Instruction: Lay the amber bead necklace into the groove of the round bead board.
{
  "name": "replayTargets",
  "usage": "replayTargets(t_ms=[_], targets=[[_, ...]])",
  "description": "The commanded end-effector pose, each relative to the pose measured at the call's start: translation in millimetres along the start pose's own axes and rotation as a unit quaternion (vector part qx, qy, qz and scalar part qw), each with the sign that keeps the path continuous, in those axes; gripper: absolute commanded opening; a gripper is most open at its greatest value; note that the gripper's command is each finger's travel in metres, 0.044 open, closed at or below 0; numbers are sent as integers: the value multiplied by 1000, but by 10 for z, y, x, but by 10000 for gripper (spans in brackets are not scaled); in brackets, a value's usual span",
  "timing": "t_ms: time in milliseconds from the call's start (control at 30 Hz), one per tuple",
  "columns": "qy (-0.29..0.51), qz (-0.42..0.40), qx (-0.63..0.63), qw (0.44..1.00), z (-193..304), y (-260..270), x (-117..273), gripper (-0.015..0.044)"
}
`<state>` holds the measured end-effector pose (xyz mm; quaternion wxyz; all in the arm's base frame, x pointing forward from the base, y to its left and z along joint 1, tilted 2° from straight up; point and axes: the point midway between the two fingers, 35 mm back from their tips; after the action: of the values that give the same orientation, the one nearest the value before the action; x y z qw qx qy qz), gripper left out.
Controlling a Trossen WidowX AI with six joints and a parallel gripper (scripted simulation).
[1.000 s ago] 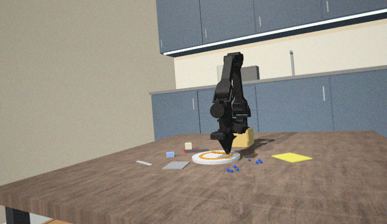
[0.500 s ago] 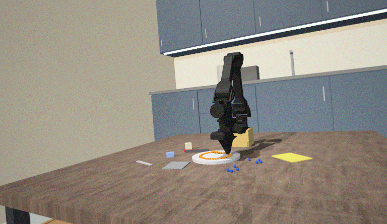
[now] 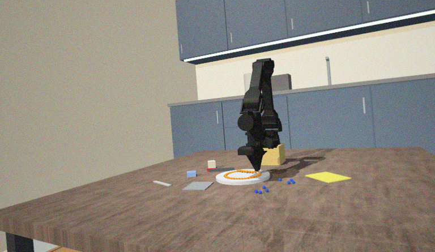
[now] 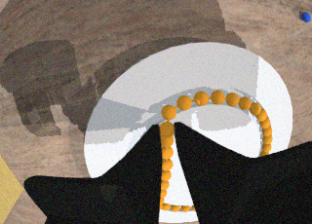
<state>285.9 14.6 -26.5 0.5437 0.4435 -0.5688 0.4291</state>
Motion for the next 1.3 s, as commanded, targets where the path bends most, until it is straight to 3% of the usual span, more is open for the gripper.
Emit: replayTargets(t_ms=[0, 433, 1000, 1267], targets=[[-2, -2, 0, 1000, -30, 82, -5, 0], [-2, -2, 0, 1000, -31, 87, -88, 0], [0, -1, 1, 1000, -28, 78, -38, 440], [-2, -2, 0, 1000, -28, 78, -5, 440]])
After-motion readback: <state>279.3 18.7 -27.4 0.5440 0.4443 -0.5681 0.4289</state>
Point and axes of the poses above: the point midway between the two fingers, 35 mm back from their tips, its own x axis back along the fingers, its own y axis across the jaws, z = x × y, and after that the axes turned 8 degrees about -x, right-handed
